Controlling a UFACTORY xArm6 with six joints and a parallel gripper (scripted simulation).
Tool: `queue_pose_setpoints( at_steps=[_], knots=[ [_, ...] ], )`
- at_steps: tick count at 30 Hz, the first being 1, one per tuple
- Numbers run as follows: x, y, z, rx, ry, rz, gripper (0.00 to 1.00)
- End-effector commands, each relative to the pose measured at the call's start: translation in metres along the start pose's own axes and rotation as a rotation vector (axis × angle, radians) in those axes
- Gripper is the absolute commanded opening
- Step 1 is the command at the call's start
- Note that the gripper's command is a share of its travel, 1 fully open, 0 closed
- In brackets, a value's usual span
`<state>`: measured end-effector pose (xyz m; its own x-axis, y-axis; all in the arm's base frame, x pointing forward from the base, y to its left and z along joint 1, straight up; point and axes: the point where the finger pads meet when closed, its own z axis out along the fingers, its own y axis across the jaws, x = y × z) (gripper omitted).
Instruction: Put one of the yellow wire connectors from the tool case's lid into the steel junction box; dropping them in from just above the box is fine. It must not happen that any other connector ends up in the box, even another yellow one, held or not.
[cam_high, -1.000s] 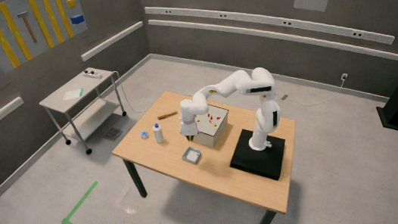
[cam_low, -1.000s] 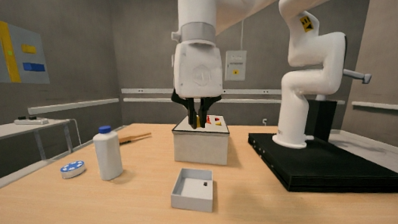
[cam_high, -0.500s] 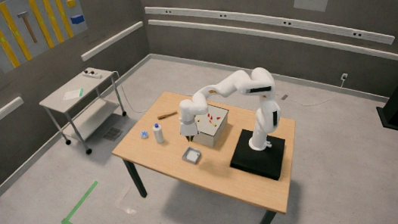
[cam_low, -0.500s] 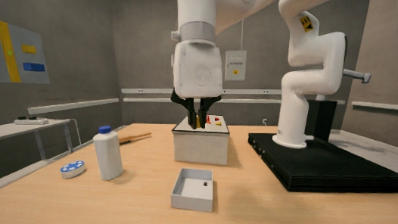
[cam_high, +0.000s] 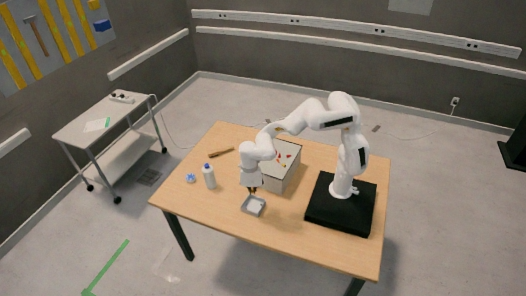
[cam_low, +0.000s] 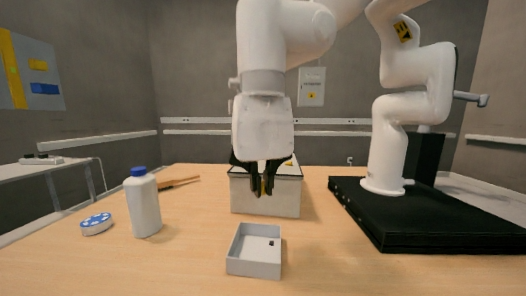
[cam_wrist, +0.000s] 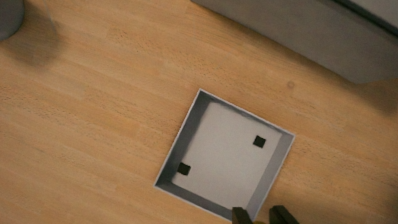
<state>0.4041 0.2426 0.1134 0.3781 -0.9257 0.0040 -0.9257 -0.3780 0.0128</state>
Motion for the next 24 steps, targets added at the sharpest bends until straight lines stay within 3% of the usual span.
queue_pose_setpoints(
  at_steps=[1, 9, 13, 24],
  knots=[
    [-0.001, -0.004, 0.027, 0.010, -0.002, 0.000, 0.03],
    [-0.001, -0.005, 0.099, 0.010, -0.002, 0.000, 0.03],
    [-0.001, -0.005, 0.124, 0.010, -0.002, 0.000, 0.03],
    [-0.001, -0.006, 0.140, 0.010, -0.002, 0.000, 0.03]
  ],
)
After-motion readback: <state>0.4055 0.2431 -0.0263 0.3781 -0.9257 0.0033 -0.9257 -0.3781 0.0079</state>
